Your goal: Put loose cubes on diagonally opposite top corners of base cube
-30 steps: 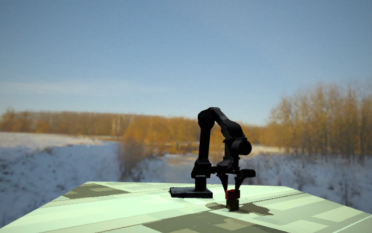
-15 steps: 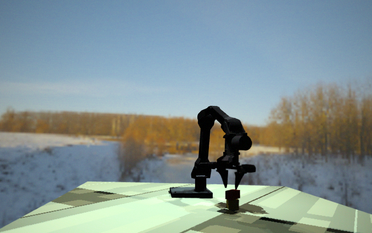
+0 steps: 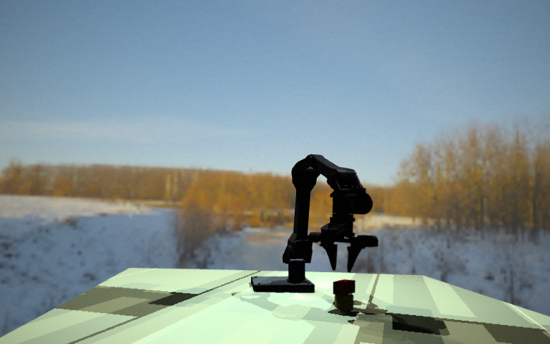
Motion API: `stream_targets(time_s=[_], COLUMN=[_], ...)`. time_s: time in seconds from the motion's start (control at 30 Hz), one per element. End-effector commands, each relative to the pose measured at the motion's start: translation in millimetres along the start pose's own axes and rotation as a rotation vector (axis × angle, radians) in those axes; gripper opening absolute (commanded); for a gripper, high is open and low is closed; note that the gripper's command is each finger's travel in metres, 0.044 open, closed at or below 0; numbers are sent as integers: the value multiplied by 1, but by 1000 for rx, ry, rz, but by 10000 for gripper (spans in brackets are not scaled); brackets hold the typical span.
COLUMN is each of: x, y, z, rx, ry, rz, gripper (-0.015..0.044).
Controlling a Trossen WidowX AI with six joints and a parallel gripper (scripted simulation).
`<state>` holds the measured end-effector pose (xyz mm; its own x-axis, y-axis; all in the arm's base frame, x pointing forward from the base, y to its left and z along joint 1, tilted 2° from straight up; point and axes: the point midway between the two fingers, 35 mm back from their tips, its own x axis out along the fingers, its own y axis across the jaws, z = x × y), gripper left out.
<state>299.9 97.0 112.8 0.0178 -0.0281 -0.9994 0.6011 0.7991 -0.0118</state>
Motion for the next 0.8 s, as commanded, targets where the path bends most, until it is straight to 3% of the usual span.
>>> stream_targets(time_s=[0.0, 0.53, 0.67, 0.77], x=[-8, -24, -23, -24], y=[0, 0, 6, 29], z=[0, 0, -8, -47], rx=[4, 4, -2, -2], ry=[-4, -4, -1, 2], rz=[6, 6, 4, 7], gripper=[205, 205, 310, 389])
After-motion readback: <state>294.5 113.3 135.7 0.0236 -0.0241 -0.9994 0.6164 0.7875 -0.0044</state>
